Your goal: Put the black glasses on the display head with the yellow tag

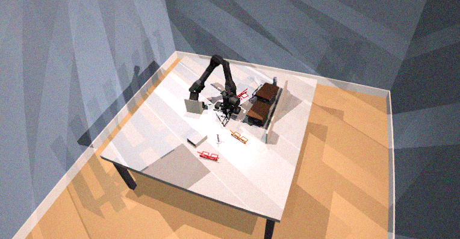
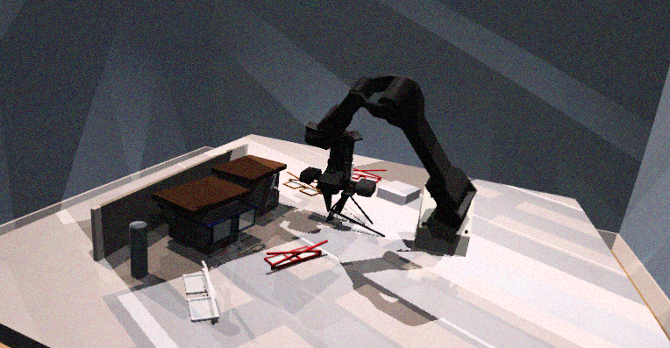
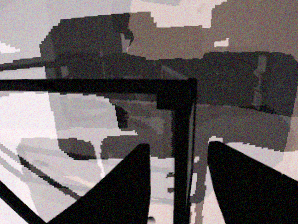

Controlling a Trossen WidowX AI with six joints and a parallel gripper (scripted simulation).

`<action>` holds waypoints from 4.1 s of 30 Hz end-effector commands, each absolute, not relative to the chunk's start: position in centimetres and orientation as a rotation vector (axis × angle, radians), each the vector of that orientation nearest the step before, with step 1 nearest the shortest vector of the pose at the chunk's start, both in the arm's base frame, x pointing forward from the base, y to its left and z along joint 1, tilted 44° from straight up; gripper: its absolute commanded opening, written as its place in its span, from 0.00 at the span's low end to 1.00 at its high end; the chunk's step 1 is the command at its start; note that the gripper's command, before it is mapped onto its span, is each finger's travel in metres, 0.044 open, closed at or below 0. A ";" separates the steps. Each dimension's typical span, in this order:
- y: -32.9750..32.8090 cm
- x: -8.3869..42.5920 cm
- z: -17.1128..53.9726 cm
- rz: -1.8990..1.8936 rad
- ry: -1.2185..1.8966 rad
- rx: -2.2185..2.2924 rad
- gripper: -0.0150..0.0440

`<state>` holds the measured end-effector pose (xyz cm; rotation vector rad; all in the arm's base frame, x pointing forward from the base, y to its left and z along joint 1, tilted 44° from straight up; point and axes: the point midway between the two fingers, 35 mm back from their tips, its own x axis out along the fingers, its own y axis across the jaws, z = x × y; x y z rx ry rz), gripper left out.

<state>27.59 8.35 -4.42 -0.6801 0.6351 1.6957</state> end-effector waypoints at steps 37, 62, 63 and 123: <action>3.5 29.4 0.6 1.692 0.640 -0.680 0.25; -2.2 32.9 -0.3 1.756 0.503 -0.804 0.25; -2.6 33.1 -0.6 1.761 0.491 -0.815 0.25; -5.9 34.5 -13.0 1.871 0.188 -1.053 0.25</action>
